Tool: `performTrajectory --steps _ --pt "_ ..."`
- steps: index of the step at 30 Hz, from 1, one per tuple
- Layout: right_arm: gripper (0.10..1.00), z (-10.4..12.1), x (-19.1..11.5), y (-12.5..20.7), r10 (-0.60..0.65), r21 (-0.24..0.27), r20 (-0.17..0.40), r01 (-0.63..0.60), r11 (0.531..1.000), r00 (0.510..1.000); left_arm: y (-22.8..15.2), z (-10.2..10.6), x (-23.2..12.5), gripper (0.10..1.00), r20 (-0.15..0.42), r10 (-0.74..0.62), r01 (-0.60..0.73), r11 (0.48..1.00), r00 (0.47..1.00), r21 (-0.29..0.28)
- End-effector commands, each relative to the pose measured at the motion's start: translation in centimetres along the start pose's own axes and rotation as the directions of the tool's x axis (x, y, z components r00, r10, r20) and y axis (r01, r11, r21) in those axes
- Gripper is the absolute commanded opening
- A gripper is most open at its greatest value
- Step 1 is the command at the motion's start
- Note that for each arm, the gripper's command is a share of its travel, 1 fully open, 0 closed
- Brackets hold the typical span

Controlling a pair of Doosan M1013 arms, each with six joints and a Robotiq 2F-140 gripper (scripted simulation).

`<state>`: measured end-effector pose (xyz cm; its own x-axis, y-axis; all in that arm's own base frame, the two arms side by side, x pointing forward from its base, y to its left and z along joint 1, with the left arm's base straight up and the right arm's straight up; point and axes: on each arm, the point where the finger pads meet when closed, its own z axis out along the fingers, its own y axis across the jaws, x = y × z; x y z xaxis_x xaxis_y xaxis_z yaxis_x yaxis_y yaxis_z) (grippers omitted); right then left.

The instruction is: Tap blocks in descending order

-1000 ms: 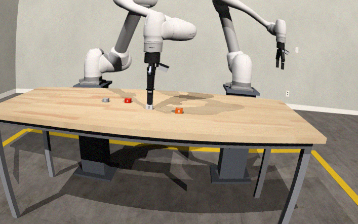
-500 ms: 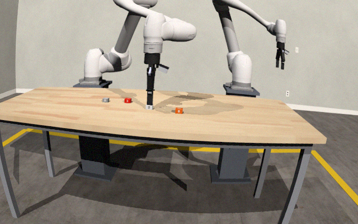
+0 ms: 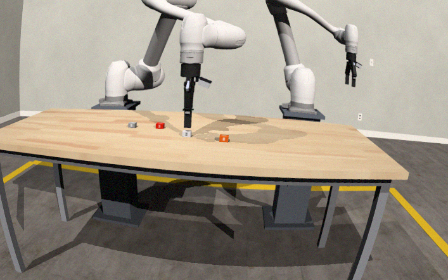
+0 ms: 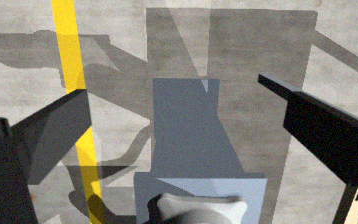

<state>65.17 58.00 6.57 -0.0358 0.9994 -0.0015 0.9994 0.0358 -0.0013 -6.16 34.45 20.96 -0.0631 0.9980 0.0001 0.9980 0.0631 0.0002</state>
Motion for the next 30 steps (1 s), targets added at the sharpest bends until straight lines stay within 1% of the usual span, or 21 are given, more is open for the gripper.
performTrajectory --steps 1,11,25,30 --pt "0.099 -1.4 0.0 0.0 0.000 -0.001 -0.001 0.000 1.000 1.000 0.0 0.0 0.0 1.000 -0.001 0.000 0.000 1.000 1.000 0.001" --pt "0.099 -5.1 0.0 0.0 0.000 0.000 -0.001 0.000 1.000 1.000 0.0 0.0 0.0 1.000 -0.001 0.000 0.000 1.000 1.000 0.001" --pt "0.099 -4.8 0.0 0.0 0.000 -0.001 -0.001 0.000 1.000 1.000 0.0 0.0 0.0 1.000 -0.001 0.000 0.000 1.000 1.000 0.001" --pt "0.099 -4.7 -0.5 0.0 0.000 -0.001 -0.001 0.000 1.000 1.000 0.0 0.0 0.0 1.000 -0.001 0.000 0.000 1.000 1.000 0.001"
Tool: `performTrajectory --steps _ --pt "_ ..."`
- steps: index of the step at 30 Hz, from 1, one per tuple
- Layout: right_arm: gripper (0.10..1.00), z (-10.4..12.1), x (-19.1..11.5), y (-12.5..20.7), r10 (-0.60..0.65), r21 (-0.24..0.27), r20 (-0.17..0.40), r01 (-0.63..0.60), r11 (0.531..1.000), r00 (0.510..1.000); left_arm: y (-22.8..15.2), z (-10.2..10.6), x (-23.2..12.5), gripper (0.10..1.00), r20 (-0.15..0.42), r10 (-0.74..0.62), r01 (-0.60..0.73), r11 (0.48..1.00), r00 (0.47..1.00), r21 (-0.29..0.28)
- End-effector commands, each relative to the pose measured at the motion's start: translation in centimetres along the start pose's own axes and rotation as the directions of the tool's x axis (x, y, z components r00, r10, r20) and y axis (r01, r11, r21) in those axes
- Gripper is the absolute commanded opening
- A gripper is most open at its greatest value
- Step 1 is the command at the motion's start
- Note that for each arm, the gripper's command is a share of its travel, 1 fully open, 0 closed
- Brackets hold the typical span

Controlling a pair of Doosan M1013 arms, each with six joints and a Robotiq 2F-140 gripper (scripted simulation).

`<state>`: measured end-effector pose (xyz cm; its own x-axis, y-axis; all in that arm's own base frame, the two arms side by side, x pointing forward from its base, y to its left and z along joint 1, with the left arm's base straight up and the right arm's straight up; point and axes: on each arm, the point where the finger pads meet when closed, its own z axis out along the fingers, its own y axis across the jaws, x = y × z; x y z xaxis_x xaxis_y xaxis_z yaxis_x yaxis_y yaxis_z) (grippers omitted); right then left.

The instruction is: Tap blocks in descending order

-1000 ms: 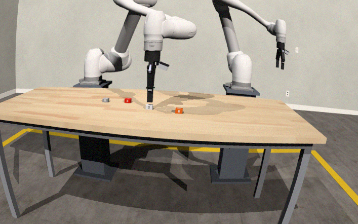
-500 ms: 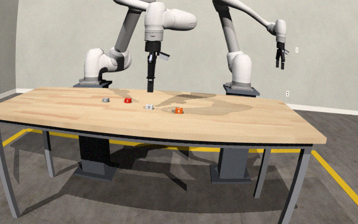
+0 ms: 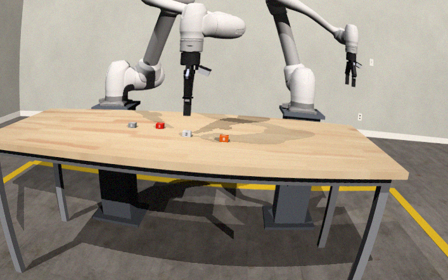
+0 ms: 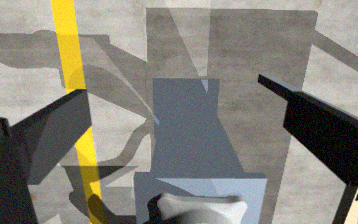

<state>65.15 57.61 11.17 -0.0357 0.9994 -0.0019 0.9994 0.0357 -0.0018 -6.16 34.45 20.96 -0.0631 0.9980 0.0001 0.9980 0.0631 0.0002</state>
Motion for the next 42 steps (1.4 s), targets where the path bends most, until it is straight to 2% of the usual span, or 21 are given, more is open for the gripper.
performTrajectory --steps 1,10,15,17,26,32,34,42 --pt "0.099 -0.1 -0.6 0.0 0.000 -0.002 -0.002 0.000 1.000 1.000 0.0 0.0 0.0 1.000 -0.001 0.000 0.000 1.000 1.000 0.001" --pt "0.099 0.5 -7.1 -0.9 0.000 -0.006 -0.005 0.000 1.000 1.000 0.0 0.0 0.0 1.000 -0.001 0.000 0.000 1.000 1.000 0.001" --pt "0.099 0.9 -9.8 -1.6 0.000 -0.007 -0.006 0.000 1.000 1.000 0.0 0.0 0.0 1.000 -0.001 0.000 0.000 1.000 1.000 0.001" --pt "0.099 0.9 -9.8 -1.6 0.000 -0.007 -0.006 0.000 1.000 1.000 0.0 0.0 0.0 1.000 -0.001 0.000 0.000 1.000 1.000 0.001" --pt "0.099 2.1 -16.6 -4.0 0.000 -0.008 -0.006 0.000 1.000 1.000 0.0 0.0 0.0 1.000 -0.001 0.000 0.000 1.000 1.000 0.001" --pt "0.099 2.6 -19.7 -5.4 0.000 -0.009 -0.007 0.000 1.000 1.000 0.0 0.0 0.0 1.000 -0.001 0.000 0.000 1.000 1.000 0.001" --pt "0.099 2.6 -19.7 -5.4 0.000 -0.009 -0.007 0.000 1.000 1.000 0.0 0.0 0.0 1.000 -0.001 0.000 0.000 1.000 1.000 0.001" --pt "0.099 3.9 -25.1 -8.6 0.000 -0.009 -0.006 0.000 1.000 1.000 0.0 0.0 0.0 1.000 -0.001 0.000 0.000 1.000 1.000 0.001"
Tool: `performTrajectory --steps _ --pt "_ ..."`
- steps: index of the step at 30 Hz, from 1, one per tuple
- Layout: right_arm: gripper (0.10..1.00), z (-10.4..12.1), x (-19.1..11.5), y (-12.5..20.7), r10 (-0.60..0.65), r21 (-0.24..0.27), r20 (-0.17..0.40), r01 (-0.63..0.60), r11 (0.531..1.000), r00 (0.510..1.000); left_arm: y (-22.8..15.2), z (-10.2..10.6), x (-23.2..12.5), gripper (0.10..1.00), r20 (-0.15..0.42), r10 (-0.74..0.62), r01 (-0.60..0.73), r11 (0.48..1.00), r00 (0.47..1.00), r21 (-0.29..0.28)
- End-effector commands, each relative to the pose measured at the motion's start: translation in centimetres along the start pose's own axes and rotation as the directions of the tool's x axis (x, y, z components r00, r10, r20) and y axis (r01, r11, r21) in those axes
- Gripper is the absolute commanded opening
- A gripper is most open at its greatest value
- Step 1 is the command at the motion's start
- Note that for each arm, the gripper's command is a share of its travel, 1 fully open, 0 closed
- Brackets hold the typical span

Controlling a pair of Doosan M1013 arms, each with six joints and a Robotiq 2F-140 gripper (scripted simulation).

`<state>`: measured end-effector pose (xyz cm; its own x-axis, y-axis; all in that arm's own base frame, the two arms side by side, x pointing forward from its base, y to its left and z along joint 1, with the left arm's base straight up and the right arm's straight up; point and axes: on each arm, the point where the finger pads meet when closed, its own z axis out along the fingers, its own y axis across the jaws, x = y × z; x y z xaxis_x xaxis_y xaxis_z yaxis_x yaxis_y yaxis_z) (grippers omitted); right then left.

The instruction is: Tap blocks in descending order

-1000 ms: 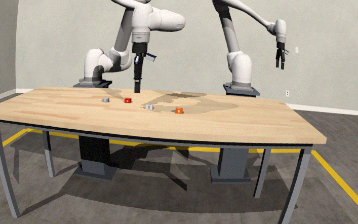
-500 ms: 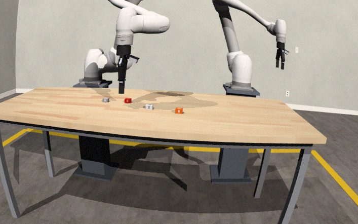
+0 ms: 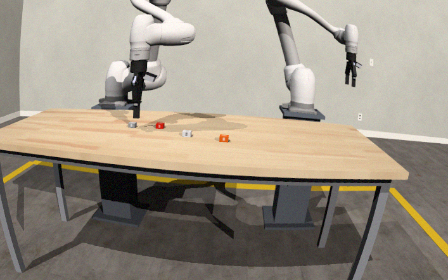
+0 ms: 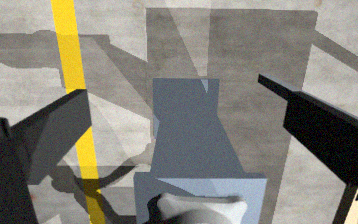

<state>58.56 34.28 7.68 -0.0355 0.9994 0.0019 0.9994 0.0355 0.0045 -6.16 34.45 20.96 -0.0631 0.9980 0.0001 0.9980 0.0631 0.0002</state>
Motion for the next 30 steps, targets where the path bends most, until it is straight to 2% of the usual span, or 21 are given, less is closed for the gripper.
performTrajectory --steps 1,30 --pt "0.099 0.43 -2.49 -1.46 0.000 -0.003 -0.002 0.000 1.000 1.000 -0.01 -0.05 0.04 1.000 -0.001 0.000 0.000 1.000 1.000 0.001" --pt "0.099 0.99 -2.55 -1.74 0.000 0.002 0.000 0.000 1.000 1.000 -0.01 -0.05 0.04 1.000 -0.001 0.000 0.000 1.000 1.000 0.001"
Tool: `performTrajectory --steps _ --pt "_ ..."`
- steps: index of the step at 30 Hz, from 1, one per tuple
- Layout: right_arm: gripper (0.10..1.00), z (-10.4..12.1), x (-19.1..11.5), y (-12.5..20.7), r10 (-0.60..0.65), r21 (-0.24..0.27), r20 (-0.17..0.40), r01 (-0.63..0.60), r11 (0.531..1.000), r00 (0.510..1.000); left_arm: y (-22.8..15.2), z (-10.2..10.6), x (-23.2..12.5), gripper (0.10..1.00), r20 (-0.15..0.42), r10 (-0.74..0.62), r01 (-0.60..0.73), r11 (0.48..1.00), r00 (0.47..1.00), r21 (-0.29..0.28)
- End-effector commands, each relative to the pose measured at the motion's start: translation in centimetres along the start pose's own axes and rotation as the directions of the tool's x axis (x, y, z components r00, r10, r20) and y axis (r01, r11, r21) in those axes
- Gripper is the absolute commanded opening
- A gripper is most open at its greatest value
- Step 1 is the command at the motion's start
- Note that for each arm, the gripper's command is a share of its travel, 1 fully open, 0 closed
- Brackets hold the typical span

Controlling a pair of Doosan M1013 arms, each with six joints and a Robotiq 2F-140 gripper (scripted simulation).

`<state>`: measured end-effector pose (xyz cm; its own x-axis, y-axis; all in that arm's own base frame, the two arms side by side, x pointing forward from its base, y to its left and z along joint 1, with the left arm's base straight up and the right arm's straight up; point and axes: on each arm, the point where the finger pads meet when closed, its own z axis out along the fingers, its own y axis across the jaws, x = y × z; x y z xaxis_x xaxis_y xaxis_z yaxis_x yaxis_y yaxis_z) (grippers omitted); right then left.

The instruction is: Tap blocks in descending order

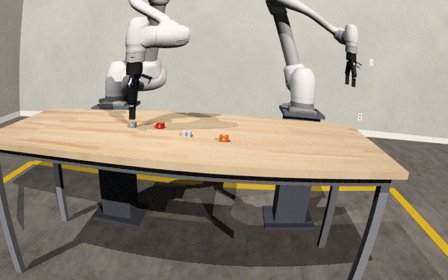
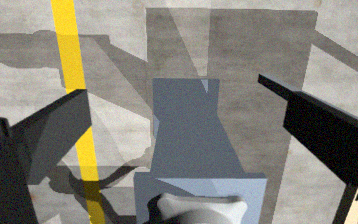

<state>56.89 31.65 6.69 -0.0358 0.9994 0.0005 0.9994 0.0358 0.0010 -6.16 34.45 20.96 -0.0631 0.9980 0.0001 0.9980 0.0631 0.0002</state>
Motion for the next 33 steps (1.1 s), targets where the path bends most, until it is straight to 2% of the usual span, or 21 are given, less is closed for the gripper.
performTrajectory --steps 1,33 --pt "0.099 0.05 0.03 0.04 0.000 -0.001 -0.001 0.000 1.000 1.000 -0.01 -0.05 0.04 1.000 -0.001 0.000 0.000 1.000 1.000 0.001" --pt "0.099 0.97 0.03 0.05 0.000 -0.001 -0.001 0.000 1.000 1.000 -0.01 -0.05 0.04 1.000 -0.001 0.000 0.000 1.000 1.000 0.001"
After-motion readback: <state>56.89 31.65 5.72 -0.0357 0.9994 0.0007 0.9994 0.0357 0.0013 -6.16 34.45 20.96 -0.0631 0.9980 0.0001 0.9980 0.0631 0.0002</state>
